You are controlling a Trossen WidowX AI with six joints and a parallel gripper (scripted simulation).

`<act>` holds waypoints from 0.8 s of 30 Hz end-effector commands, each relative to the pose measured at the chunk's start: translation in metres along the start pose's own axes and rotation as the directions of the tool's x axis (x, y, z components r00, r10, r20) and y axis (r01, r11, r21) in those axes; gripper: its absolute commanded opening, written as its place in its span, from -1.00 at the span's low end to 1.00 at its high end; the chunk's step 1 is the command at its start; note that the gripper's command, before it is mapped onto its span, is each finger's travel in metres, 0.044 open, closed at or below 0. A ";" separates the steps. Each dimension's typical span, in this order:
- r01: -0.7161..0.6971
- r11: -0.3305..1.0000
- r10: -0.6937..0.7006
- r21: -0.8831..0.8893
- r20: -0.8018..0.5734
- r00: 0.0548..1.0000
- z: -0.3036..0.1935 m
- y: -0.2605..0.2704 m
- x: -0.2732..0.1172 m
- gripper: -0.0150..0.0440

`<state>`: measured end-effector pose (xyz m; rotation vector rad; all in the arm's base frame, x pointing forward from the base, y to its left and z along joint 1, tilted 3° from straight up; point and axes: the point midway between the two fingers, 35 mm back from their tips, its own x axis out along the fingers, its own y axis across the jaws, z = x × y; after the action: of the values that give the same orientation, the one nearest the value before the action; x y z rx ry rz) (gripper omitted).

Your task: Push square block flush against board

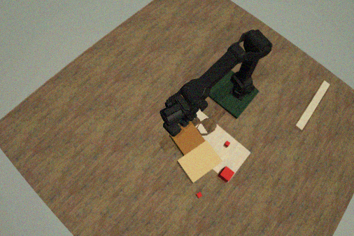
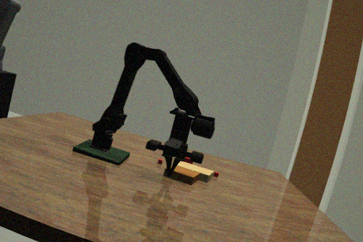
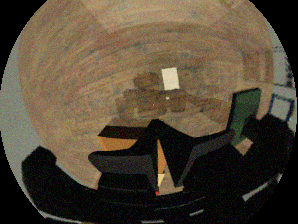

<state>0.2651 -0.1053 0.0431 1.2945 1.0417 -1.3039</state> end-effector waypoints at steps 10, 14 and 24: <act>0.007 1.000 -0.007 -0.012 -0.020 1.000 -0.018 0.000 0.002 -0.49; 0.006 1.000 -0.007 -0.012 -0.019 1.000 -0.012 0.001 0.002 -0.49; 0.006 1.000 -0.006 -0.012 -0.018 1.000 0.003 0.002 0.002 -0.49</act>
<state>0.2650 -0.1052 0.0400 1.2964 1.0647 -1.2971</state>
